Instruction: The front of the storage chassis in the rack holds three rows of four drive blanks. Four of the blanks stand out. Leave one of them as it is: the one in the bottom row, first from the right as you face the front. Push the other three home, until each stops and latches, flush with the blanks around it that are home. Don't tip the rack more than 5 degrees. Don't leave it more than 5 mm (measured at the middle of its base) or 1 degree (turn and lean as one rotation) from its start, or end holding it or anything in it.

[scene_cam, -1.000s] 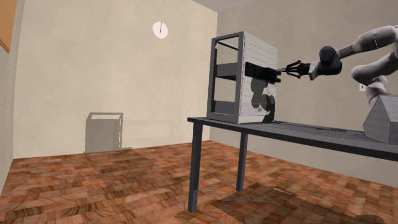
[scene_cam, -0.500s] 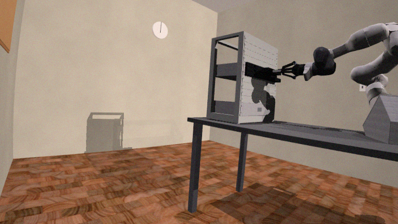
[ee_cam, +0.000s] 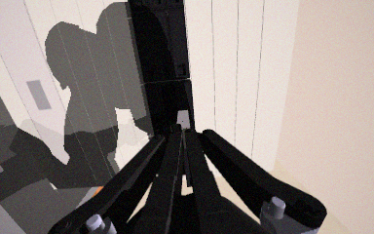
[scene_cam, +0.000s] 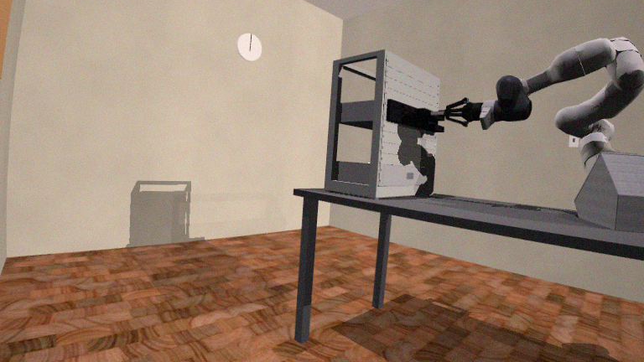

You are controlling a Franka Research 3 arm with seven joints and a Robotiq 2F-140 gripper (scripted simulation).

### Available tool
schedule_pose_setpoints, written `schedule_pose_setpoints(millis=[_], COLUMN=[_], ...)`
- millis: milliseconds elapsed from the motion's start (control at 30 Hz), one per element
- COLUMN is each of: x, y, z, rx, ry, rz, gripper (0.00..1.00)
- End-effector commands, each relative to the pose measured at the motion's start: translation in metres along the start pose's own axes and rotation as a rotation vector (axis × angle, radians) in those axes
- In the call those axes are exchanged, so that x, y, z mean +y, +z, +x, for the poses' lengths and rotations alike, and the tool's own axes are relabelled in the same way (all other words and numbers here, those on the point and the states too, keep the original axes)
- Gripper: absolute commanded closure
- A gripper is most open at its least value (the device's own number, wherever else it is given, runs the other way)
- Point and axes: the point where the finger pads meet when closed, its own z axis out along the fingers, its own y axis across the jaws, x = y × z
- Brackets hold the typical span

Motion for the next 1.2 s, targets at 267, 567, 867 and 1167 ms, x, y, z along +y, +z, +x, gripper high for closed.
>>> schedule_pose_setpoints(millis=[267,567,867,1167], x=[0.0015,0.0023,0.0053,0.0053], y=[0.0009,0.0015,0.0036,0.0036], z=[0.0003,0.0008,0.0024,0.0024], rx=[0.001,0.001,0.001,0.001], ry=[0.003,0.003,0.003,0.003], rz=[-0.003,-0.003,-0.003,-0.003], gripper=[1.00,1.00,1.00,1.00])
